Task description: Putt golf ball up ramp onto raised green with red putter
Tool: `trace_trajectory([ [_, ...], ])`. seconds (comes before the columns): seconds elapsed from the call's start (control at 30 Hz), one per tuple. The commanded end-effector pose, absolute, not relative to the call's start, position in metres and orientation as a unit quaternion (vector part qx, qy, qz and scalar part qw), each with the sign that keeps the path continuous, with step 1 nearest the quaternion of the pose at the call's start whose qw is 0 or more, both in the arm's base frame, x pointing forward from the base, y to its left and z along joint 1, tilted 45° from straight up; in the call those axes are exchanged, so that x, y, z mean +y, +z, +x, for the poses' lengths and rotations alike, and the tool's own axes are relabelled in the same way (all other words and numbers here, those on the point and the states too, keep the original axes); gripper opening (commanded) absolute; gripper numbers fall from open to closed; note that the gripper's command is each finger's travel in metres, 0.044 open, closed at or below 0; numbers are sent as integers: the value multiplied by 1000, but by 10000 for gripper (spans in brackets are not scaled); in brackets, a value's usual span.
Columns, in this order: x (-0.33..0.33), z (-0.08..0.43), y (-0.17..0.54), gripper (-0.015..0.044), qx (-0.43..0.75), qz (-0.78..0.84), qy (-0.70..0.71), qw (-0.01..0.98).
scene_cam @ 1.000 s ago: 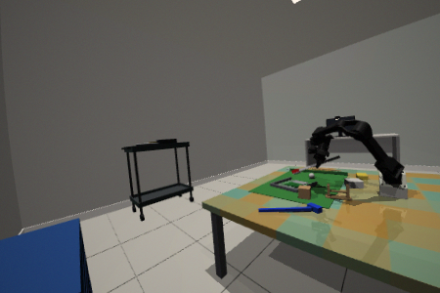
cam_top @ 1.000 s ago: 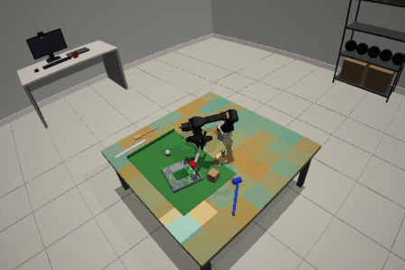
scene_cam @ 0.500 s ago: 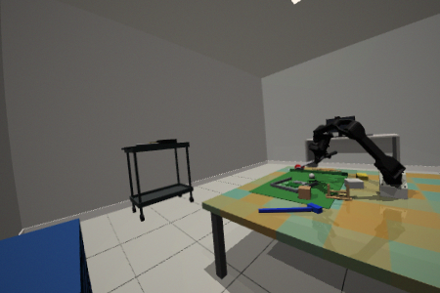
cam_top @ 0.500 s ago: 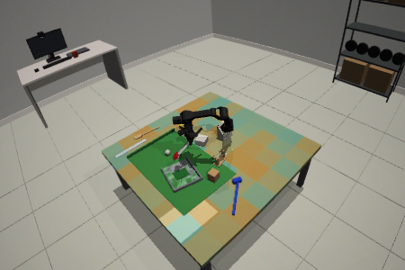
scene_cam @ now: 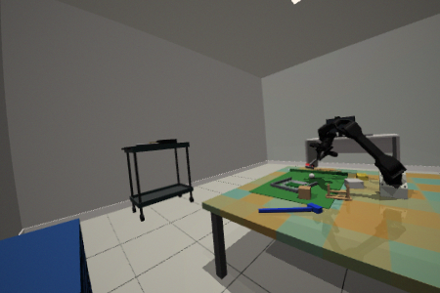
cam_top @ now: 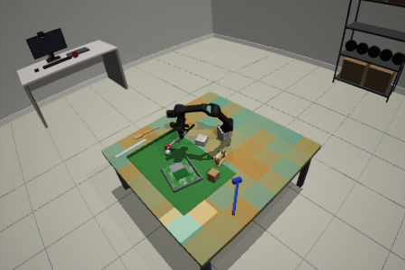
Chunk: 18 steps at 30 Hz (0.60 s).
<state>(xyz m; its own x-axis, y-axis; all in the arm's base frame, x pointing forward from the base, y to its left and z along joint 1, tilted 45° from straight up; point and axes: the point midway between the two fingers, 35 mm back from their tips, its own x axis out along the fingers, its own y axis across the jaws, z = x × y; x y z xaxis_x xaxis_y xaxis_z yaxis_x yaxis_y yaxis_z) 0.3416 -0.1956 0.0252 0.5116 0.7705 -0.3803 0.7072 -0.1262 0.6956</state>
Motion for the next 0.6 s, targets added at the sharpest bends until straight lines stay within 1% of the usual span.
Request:
trace_trajectory([
  [0.0, -217, 335, 11, 0, 480, 789, -11, 382],
  [0.13, -230, 330, -2, 0, 470, 818, -46, 328],
  [0.33, -230, 329, -7, 0, 470, 819, -48, 325],
  [0.57, -219, 327, -46, 0, 470, 819, -48, 326],
])
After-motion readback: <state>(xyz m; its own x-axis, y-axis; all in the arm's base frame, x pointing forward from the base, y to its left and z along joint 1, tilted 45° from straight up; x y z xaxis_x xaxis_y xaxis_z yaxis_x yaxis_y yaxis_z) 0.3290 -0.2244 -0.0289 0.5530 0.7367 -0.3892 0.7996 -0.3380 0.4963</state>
